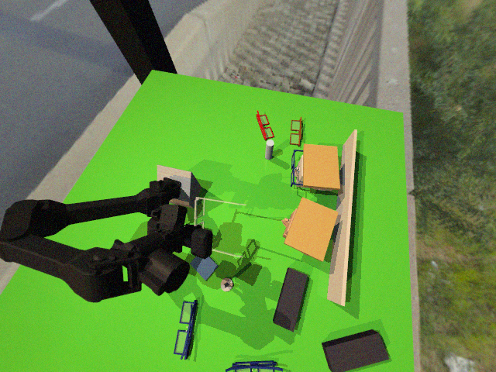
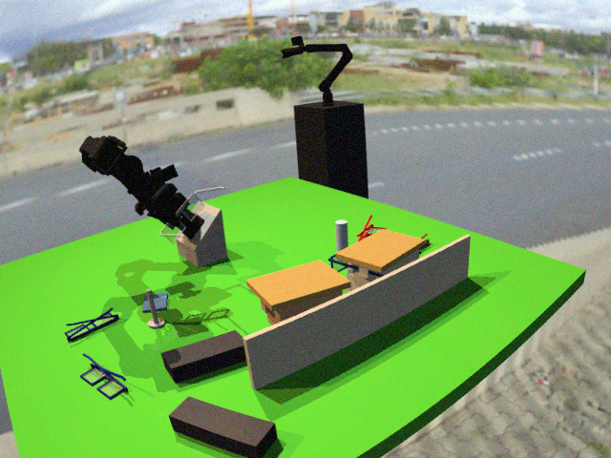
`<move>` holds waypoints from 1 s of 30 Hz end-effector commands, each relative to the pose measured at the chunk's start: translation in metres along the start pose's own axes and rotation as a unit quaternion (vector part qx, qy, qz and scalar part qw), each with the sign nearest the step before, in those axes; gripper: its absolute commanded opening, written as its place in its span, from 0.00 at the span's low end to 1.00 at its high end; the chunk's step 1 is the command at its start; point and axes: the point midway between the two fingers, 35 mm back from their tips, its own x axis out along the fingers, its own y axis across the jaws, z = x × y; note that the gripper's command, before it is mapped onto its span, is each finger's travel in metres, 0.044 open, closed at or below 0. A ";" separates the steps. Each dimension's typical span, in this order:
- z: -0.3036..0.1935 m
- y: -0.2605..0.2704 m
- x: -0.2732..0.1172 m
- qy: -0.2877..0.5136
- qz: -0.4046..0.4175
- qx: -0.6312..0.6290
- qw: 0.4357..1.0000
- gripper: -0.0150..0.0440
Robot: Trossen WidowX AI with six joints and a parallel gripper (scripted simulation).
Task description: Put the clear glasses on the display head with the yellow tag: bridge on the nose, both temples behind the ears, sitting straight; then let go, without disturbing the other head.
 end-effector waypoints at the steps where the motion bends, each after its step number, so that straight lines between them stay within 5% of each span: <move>1: 0.002 -0.010 0.007 0.010 0.024 0.019 0.999 0.25; 30: 0.041 -0.050 0.070 0.140 0.136 0.098 0.976 0.25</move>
